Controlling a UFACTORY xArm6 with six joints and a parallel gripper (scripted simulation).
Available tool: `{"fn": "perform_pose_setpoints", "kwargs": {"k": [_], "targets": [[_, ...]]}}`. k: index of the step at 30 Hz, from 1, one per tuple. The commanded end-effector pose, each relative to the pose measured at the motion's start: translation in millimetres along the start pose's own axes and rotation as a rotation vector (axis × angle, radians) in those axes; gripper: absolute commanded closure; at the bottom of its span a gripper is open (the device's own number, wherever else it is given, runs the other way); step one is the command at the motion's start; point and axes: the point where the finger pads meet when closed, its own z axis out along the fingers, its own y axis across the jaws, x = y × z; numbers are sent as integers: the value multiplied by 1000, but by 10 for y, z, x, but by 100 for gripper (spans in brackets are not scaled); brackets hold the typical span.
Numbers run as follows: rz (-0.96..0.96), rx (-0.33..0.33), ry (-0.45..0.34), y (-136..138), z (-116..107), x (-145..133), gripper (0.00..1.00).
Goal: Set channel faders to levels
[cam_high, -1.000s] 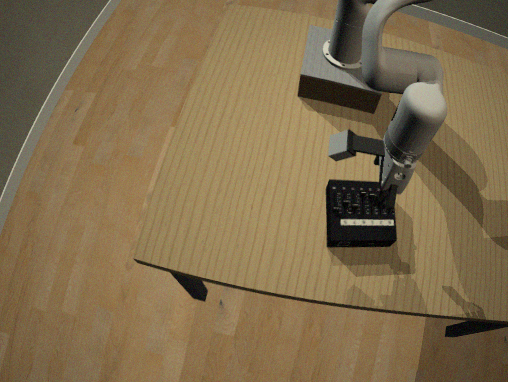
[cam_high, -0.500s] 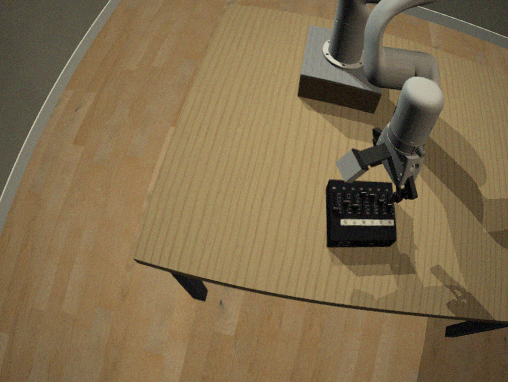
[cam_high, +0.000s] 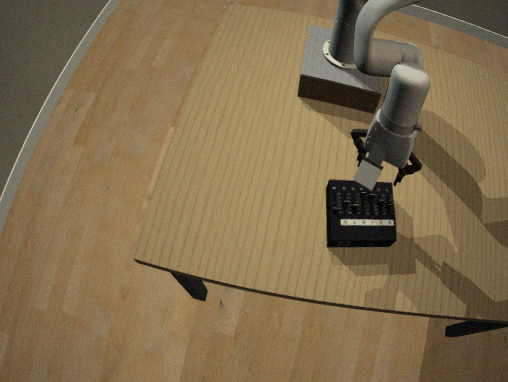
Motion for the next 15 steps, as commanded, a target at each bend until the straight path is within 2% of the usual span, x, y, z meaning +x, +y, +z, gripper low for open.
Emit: {"fn": "perform_pose_setpoints", "kwargs": {"k": [1,2,3,7,15], "targets": [[-223,58,39,127,28,-49,0],[-223,58,39,127,28,-49,0],[-357,73,63,151,33,-61,0],[-507,80,93,217,43,-90,0],[-533,75,99,240,46,-99,0]]}}
